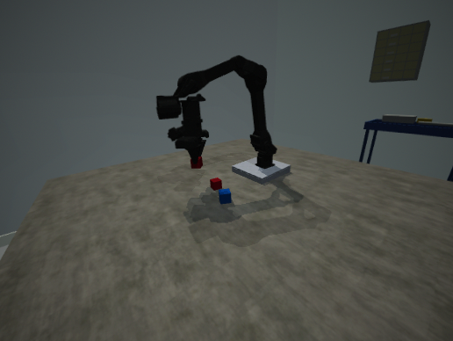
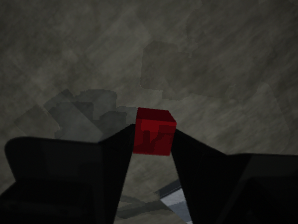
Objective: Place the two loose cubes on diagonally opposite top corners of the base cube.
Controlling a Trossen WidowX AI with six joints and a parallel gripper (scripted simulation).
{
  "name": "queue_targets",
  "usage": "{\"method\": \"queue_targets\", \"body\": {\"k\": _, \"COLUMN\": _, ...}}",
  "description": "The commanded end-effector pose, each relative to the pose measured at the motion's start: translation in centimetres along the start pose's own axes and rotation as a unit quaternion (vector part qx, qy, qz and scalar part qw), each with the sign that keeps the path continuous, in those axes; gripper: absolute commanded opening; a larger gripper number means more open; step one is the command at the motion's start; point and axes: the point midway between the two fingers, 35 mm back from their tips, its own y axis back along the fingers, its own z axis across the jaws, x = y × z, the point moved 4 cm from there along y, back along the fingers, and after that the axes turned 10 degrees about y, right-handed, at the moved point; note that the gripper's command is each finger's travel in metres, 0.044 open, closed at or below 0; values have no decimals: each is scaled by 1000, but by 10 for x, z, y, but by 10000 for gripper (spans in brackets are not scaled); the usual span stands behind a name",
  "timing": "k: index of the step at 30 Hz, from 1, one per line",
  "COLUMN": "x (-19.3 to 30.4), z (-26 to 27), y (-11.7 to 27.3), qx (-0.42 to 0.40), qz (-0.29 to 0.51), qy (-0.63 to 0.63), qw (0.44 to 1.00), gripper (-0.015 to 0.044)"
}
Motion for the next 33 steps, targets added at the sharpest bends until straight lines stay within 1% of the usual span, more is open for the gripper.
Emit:
{"method": "queue_targets", "body": {"k": 1, "x": 7, "z": 10, "y": -4, "qx": 2, "qz": 0, "qy": -29, "qw": 1000, "gripper": 105}}
{"method": "queue_targets", "body": {"k": 17, "x": 39, "z": 49, "y": -15, "qx": 1, "qz": 1, "qy": -139, "qw": 990, "gripper": 105}}
{"method": "queue_targets", "body": {"k": 33, "x": 77, "z": 80, "y": -26, "qx": -1, "qz": 2, "qy": -245, "qw": 969, "gripper": 105}}
